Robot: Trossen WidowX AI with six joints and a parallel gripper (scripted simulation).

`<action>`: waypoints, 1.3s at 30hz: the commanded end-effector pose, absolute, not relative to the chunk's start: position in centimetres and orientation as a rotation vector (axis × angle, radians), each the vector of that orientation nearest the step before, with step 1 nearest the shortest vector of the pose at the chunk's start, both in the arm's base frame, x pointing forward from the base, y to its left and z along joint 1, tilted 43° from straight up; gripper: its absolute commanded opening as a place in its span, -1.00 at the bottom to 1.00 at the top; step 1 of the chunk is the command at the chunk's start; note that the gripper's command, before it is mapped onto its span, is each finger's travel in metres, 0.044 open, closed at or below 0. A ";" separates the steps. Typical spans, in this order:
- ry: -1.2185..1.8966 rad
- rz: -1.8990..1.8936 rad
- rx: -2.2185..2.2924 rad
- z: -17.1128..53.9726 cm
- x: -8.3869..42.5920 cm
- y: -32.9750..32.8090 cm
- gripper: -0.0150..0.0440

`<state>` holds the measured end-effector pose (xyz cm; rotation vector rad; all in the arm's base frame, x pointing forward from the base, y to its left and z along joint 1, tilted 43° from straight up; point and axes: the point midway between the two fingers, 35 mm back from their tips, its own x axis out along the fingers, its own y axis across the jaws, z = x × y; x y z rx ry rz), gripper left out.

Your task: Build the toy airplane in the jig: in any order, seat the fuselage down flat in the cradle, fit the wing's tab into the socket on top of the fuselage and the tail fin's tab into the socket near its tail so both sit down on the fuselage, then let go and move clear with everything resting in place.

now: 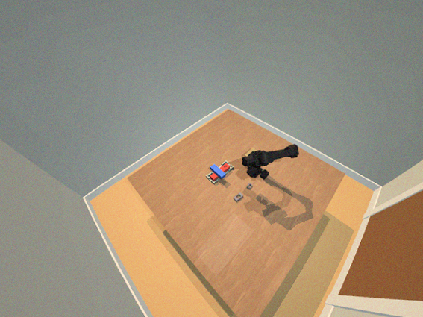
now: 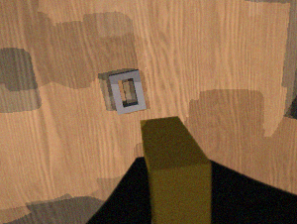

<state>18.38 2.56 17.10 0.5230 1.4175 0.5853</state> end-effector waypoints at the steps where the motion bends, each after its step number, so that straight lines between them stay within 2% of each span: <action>1: 1.425 0.581 0.521 16.4 19.1 1.7 -0.49; 39: 1.467 0.547 0.532 7.9 22.4 -5.6 -0.49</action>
